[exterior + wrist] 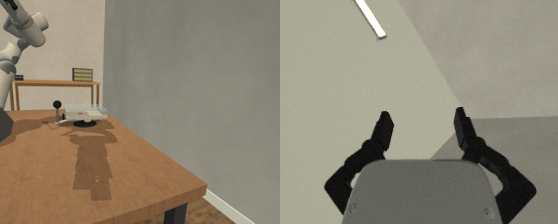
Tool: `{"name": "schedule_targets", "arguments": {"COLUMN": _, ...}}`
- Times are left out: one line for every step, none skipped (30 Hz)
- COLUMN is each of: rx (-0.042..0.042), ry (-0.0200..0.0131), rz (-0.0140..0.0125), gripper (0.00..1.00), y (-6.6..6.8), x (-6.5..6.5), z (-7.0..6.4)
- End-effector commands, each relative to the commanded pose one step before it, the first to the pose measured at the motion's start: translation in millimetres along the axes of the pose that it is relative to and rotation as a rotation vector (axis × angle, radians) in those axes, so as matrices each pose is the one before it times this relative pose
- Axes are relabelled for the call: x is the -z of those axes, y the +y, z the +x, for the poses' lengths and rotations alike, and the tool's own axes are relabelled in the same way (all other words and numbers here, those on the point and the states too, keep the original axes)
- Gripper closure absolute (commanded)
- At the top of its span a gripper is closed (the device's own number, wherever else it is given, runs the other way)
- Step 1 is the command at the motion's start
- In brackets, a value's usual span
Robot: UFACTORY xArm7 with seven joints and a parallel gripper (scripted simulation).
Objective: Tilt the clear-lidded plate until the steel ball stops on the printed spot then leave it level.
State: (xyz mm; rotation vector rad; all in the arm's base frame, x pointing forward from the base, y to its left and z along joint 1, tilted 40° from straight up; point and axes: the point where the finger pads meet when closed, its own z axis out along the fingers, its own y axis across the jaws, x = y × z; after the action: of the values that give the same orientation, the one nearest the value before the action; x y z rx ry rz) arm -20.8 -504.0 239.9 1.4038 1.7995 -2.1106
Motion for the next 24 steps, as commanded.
{"name": "schedule_targets", "arguments": {"rx": -0.00228, "ry": -0.00038, "rz": 0.00242, "gripper": 0.0, "y": -1.01, "x": -0.82, "z": -0.95}}
{"name": "schedule_targets", "arguments": {"rx": 0.0, "ry": 0.0, "rz": 0.0, "gripper": 0.0, "y": 0.0, "x": 0.0, "z": 0.0}}
{"name": "schedule_targets", "arguments": {"rx": 0.0, "ry": 0.0, "rz": 0.0, "gripper": 0.0, "y": 0.0, "x": 0.0, "z": 0.0}}
{"name": "schedule_targets", "arguments": {"rx": 0.0, "ry": 0.0, "rz": 0.0, "gripper": 0.0, "y": 0.0, "x": 0.0, "z": 0.0}}
{"name": "schedule_targets", "arguments": {"rx": 0.0, "ry": 0.0, "rz": 0.0, "gripper": 0.0, "y": 0.0, "x": 0.0, "z": 0.0}}
{"name": "schedule_targets", "arguments": {"rx": 0.0, "ry": 0.0, "rz": 0.0, "gripper": 0.0, "y": 0.0, "x": 0.0, "z": 0.0}}
{"name": "schedule_targets", "arguments": {"rx": 0.0, "ry": 0.0, "rz": 0.0, "gripper": 0.0, "y": 0.0, "x": 0.0, "z": 0.0}}
{"name": "schedule_targets", "arguments": {"rx": 0.0, "ry": 0.0, "rz": 0.0, "gripper": 0.0, "y": 0.0, "x": 0.0, "z": 0.0}}
{"name": "schedule_targets", "arguments": {"rx": 0.0, "ry": 0.0, "rz": 0.0, "gripper": 0.0, "y": 0.0, "x": 0.0, "z": 0.0}}
{"name": "schedule_targets", "arguments": {"rx": 0.0, "ry": 0.0, "rz": 0.0, "gripper": 0.0, "y": 0.0, "x": 0.0, "z": 0.0}}
{"name": "schedule_targets", "arguments": {"rx": 0.0, "ry": 0.0, "rz": 0.0, "gripper": 0.0, "y": 0.0, "x": 0.0, "z": 0.0}}
{"name": "schedule_targets", "arguments": {"rx": 0.0, "ry": 0.0, "rz": 0.0, "gripper": 0.0, "y": 0.0, "x": 0.0, "z": 0.0}}
{"name": "schedule_targets", "arguments": {"rx": 0.0, "ry": 0.0, "rz": 0.0, "gripper": 0.0, "y": 0.0, "x": 0.0, "z": 0.0}}
{"name": "schedule_targets", "arguments": {"rx": 0.0, "ry": 0.0, "rz": 0.0, "gripper": 0.0, "y": 0.0, "x": 0.0, "z": 0.0}}
{"name": "schedule_targets", "arguments": {"rx": 0.0, "ry": 0.0, "rz": 0.0, "gripper": 0.0, "y": 0.0, "x": 0.0, "z": 0.0}}
{"name": "schedule_targets", "arguments": {"rx": 0.0, "ry": 0.0, "rz": 0.0, "gripper": 0.0, "y": 0.0, "x": 0.0, "z": 0.0}}
{"name": "schedule_targets", "arguments": {"rx": 0.0, "ry": 0.0, "rz": 0.0, "gripper": 0.0, "y": 0.0, "x": 0.0, "z": 0.0}}
{"name": "schedule_targets", "arguments": {"rx": -0.00012, "ry": 0.00011, "rz": 0.0, "gripper": 0.0, "y": 0.0, "x": 0.0, "z": 0.02}}
{"name": "schedule_targets", "arguments": {"rx": -0.0008, "ry": 0.00075, "rz": 0.00001, "gripper": 0.0, "y": 0.02, "x": 0.03, "z": 0.14}}
{"name": "schedule_targets", "arguments": {"rx": -0.0021, "ry": 0.00196, "rz": 0.00004, "gripper": 0.0, "y": 0.06, "x": 0.08, "z": 0.37}}
{"name": "schedule_targets", "arguments": {"rx": -0.00394, "ry": 0.00368, "rz": 0.00007, "gripper": 0.0, "y": 0.11, "x": 0.16, "z": 0.7}}
{"name": "schedule_targets", "arguments": {"rx": -0.00626, "ry": 0.00585, "rz": 0.00013, "gripper": 0.0, "y": 0.18, "x": 0.25, "z": 1.11}}
{"name": "schedule_targets", "arguments": {"rx": -0.00898, "ry": 0.0084, "rz": 0.00021, "gripper": 0.0, "y": 0.26, "x": 0.36, "z": 1.6}}
{"name": "schedule_targets", "arguments": {"rx": -0.01203, "ry": 0.01129, "rz": 0.00033, "gripper": 0.0, "y": 0.34, "x": 0.49, "z": 2.16}}
